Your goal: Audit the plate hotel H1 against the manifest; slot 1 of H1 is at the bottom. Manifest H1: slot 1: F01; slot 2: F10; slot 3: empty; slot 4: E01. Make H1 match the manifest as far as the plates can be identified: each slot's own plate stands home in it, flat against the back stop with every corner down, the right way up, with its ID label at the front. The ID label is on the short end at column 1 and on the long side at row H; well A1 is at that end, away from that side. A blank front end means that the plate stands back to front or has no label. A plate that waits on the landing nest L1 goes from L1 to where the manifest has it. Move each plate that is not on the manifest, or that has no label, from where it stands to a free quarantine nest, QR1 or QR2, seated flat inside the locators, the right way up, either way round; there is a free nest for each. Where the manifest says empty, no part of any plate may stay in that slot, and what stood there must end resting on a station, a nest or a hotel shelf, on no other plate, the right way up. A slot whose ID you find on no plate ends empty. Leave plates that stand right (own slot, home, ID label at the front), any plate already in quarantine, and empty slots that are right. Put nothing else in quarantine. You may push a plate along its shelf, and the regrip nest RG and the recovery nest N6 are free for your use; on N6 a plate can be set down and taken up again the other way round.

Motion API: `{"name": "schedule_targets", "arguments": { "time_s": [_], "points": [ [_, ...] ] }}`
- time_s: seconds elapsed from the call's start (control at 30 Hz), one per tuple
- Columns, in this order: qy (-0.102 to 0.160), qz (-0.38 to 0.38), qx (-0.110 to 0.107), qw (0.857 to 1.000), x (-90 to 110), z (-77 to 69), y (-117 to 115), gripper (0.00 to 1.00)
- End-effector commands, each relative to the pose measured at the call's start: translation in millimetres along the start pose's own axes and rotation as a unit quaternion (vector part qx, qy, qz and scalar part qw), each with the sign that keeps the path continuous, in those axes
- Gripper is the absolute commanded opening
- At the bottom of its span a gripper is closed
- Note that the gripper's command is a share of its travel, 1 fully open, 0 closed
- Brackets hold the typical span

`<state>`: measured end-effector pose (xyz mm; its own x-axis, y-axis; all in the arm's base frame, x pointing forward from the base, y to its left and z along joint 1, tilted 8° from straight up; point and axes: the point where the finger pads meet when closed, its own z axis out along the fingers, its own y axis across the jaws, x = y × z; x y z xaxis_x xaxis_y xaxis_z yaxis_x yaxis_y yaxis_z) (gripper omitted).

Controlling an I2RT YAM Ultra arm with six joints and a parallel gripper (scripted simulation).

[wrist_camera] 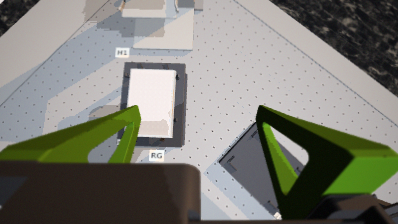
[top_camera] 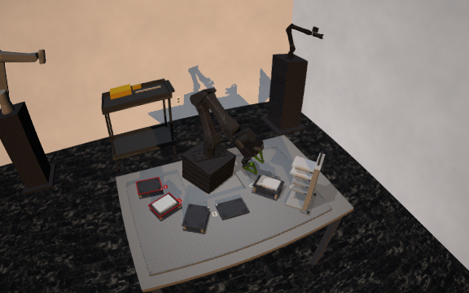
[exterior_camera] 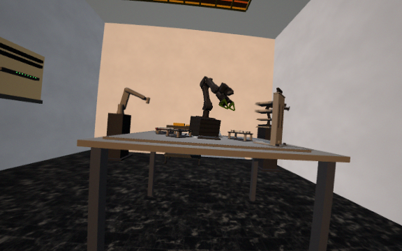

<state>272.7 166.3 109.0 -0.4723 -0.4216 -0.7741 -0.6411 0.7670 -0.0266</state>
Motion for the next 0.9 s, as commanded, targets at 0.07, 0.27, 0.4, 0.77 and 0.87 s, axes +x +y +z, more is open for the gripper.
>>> {"name": "schedule_targets", "arguments": {
  "time_s": [0.07, 0.27, 0.4, 0.77, 0.87],
  "points": [
    [-0.020, 0.008, 0.013, 1.000, -17, 2.3, 8, 1.00],
    [-0.020, 0.009, 0.013, 1.000, -20, 5.4, 28, 1.00],
    [-0.020, 0.009, 0.013, 1.000, -22, 7.5, 41, 1.00],
    [-0.020, 0.010, 0.012, 1.000, -27, 12.2, 70, 1.00],
    [-0.020, 0.010, 0.012, 1.000, -28, 13.8, 80, 1.00]
  ]
}}
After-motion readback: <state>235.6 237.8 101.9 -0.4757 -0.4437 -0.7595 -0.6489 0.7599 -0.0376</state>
